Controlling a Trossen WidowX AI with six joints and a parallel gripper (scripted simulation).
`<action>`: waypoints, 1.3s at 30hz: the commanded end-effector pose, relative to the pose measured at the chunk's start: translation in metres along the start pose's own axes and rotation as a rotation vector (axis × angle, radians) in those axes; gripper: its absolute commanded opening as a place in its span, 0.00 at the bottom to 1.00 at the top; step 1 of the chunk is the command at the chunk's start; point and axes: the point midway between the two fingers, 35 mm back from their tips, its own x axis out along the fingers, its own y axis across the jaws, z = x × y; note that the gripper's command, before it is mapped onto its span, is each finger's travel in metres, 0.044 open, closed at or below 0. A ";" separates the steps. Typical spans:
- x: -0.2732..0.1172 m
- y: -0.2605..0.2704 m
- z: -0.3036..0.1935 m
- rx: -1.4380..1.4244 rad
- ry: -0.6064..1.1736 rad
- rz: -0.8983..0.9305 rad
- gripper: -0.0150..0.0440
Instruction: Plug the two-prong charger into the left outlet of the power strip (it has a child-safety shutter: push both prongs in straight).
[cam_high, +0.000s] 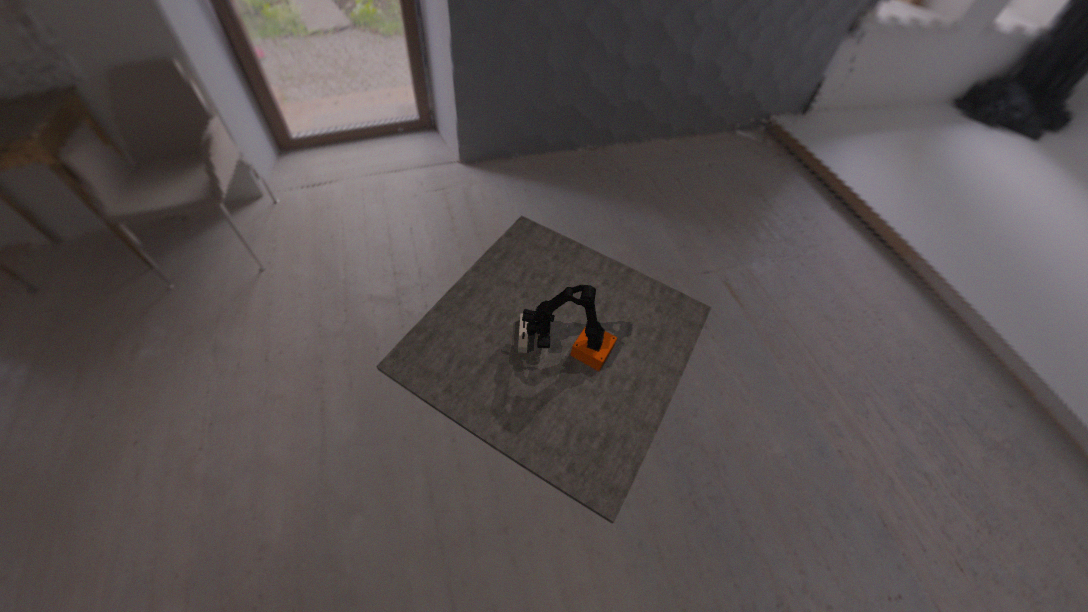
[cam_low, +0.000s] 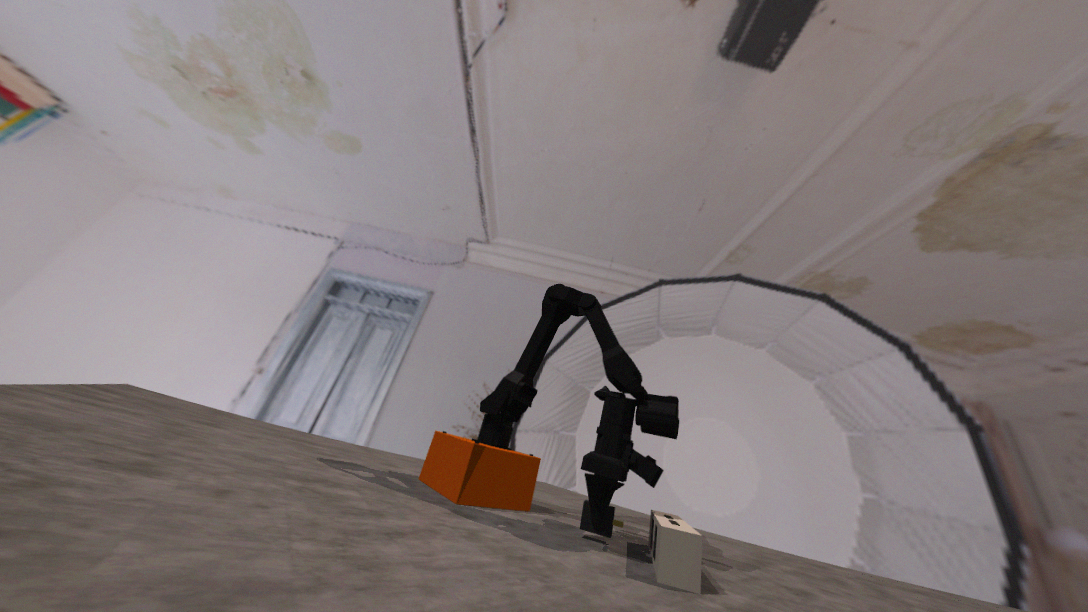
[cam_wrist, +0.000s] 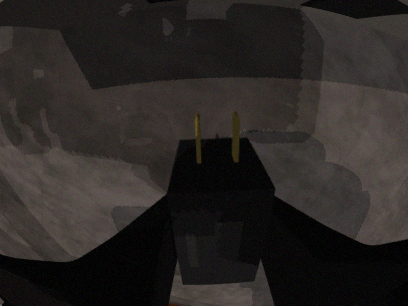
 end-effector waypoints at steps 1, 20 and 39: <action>0.000 0.001 0.007 0.002 0.000 0.003 0.25; 0.000 0.006 0.031 -0.009 -0.002 0.003 0.25; 0.000 0.007 0.035 -0.011 -0.003 0.003 0.25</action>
